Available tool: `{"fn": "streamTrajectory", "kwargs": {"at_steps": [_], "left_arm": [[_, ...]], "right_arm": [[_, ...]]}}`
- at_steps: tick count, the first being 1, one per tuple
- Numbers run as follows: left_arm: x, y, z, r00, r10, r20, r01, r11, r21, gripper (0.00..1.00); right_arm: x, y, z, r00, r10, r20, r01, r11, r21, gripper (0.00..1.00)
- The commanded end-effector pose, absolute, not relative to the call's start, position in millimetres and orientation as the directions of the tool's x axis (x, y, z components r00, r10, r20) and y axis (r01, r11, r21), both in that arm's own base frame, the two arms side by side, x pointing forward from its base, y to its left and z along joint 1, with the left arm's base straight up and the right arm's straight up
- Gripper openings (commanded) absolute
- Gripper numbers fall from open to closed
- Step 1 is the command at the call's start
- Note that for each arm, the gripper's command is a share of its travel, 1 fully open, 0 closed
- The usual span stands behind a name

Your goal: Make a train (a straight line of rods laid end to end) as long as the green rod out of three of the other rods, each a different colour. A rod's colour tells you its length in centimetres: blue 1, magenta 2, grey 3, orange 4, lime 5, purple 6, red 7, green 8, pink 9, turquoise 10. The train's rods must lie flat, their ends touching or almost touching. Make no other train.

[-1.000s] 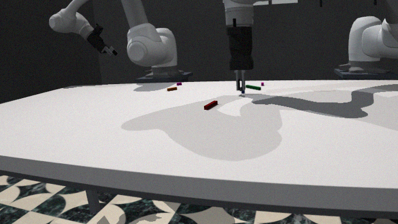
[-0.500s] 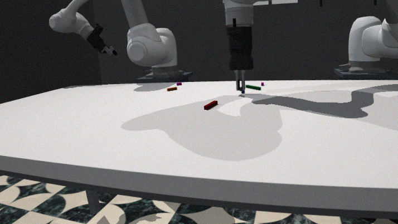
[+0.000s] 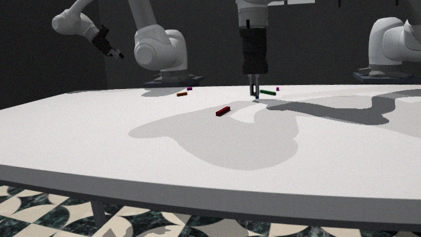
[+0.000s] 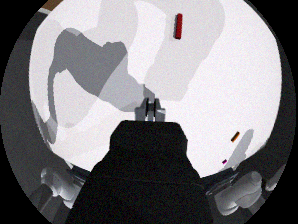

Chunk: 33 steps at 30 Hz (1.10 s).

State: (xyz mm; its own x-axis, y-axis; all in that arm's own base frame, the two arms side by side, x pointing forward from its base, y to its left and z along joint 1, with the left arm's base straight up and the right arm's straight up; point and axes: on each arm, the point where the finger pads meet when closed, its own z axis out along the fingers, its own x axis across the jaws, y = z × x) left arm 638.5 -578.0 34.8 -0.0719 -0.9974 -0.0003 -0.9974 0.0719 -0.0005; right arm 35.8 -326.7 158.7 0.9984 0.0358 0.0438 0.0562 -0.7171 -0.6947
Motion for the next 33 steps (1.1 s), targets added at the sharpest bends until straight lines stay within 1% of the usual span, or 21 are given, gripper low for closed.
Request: {"fn": "streamTrajectory", "kwargs": {"at_steps": [1, 33], "left_arm": [[639.5, -576.0, 31.7, -0.070, -0.998, 0.002, -0.998, 0.070, -0.001, 0.24], [638.7, -575.8, 32.1, -0.062, -0.998, 0.002, -0.998, 0.062, -0.001, 0.24]], "right_arm": [[32.8, -323.2, 158.8, 0.999, 0.036, 0.038, 0.052, -0.706, -0.706, 1.00], [32.8, -323.2, 158.8, 0.999, 0.036, 0.038, 0.052, -0.706, -0.706, 1.00]]}}
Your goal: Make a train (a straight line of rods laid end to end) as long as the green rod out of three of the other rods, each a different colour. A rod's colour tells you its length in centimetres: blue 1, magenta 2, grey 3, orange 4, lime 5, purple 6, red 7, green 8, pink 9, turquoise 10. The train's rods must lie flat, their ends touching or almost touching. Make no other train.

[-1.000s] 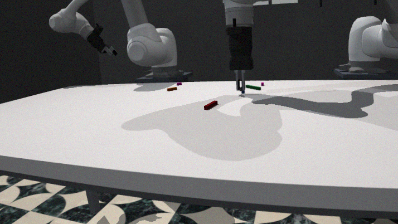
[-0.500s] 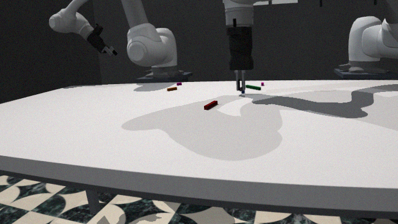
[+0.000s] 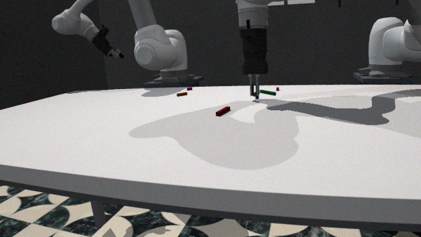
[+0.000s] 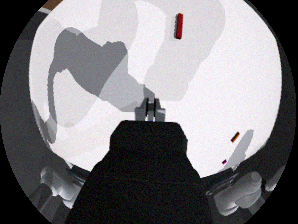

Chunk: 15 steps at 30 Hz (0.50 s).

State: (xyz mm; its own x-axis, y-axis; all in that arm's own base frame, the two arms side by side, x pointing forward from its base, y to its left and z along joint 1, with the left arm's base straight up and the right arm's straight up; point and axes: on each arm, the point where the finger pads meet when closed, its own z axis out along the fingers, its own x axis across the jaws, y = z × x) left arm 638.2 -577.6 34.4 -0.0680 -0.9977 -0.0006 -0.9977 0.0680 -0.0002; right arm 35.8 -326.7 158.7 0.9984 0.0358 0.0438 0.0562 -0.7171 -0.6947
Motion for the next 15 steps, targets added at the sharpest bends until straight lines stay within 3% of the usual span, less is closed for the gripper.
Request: {"fn": "streamTrajectory", "kwargs": {"at_steps": [1, 15], "left_arm": [[638.7, -575.8, 32.1, -0.062, -0.998, 0.002, -0.998, 0.062, -0.001, 0.24], [638.1, -575.3, 27.5, -0.062, -0.998, 0.000, -0.998, 0.062, 0.001, 0.24]], "right_arm": [[32.8, -323.2, 158.8, 0.999, 0.036, 0.038, 0.052, -0.706, -0.706, 1.00], [32.8, -323.2, 158.8, 0.999, 0.036, 0.038, 0.052, -0.706, -0.706, 1.00]]}}
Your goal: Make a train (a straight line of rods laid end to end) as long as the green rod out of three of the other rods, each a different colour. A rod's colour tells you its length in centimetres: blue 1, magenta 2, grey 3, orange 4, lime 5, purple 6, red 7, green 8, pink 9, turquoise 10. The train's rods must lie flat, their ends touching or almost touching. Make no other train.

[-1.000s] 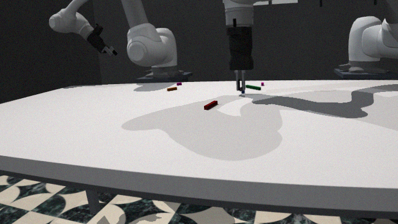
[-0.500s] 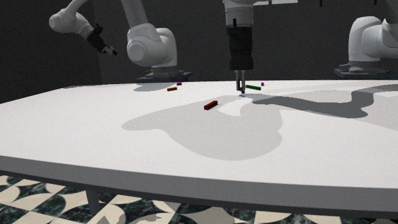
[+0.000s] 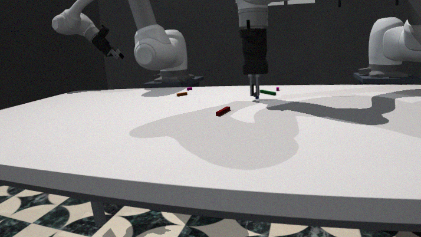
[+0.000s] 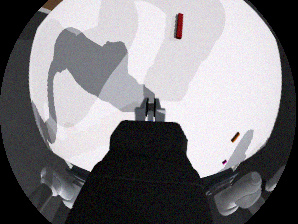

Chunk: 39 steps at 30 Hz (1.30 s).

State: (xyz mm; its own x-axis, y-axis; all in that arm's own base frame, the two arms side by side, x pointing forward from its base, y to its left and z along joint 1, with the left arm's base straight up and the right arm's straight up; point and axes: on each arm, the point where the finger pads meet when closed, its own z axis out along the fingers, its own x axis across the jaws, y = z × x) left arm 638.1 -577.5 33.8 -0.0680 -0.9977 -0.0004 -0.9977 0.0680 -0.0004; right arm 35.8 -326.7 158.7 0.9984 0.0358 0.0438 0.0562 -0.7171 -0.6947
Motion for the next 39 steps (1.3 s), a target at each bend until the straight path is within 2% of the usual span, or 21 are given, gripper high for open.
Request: {"fn": "streamTrajectory", "kwargs": {"at_steps": [1, 39], "left_arm": [[638.1, -575.3, 26.5, -0.062, -0.998, 0.000, -0.998, 0.062, 0.001, 0.24], [638.6, -575.8, 19.8, -0.062, -0.998, 0.002, -0.998, 0.062, -0.001, 0.24]], "right_arm": [[32.8, -323.2, 158.8, 0.999, 0.036, 0.038, 0.052, -0.706, -0.706, 1.00], [32.8, -323.2, 158.8, 0.999, 0.036, 0.038, 0.052, -0.706, -0.706, 1.00]]}}
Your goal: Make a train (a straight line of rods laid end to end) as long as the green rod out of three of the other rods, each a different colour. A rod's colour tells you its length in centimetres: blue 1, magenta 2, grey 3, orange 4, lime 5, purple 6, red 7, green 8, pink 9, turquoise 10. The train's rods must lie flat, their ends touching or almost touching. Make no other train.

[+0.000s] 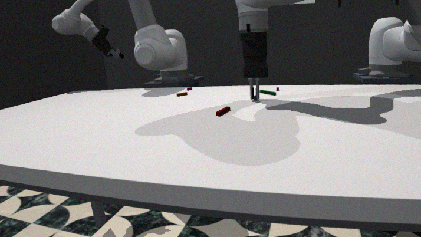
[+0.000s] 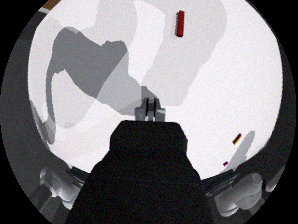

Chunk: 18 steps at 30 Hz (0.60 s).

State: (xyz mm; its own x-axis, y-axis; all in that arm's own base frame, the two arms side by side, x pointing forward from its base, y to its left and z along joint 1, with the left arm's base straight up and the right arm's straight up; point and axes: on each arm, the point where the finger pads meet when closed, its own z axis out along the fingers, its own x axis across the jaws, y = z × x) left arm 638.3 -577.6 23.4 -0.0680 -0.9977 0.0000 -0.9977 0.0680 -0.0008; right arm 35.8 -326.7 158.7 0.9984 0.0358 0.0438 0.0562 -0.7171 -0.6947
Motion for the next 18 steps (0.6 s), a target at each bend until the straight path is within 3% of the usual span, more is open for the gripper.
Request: {"fn": "streamTrajectory", "kwargs": {"at_steps": [1, 13, 14, 18], "left_arm": [[638.6, -575.8, 19.8, -0.062, -0.998, 0.002, -0.998, 0.062, -0.001, 0.24], [638.6, -575.8, 19.8, -0.062, -0.998, 0.002, -0.998, 0.062, -0.001, 0.24], [638.6, -575.8, 19.8, -0.062, -0.998, 0.002, -0.998, 0.062, -0.001, 0.30], [638.6, -575.8, 19.8, -0.062, -0.998, 0.002, -0.998, 0.062, -0.001, 0.36]], "right_arm": [[32.8, -323.2, 158.8, 0.999, 0.036, 0.038, 0.052, -0.706, -0.706, 1.00], [32.8, -323.2, 158.8, 0.999, 0.036, 0.038, 0.052, -0.706, -0.706, 1.00], [32.8, -323.2, 158.8, 0.999, 0.036, 0.038, 0.052, -0.706, -0.706, 1.00], [32.8, -323.2, 158.8, 0.999, 0.036, 0.038, 0.052, -0.706, -0.706, 1.00]]}}
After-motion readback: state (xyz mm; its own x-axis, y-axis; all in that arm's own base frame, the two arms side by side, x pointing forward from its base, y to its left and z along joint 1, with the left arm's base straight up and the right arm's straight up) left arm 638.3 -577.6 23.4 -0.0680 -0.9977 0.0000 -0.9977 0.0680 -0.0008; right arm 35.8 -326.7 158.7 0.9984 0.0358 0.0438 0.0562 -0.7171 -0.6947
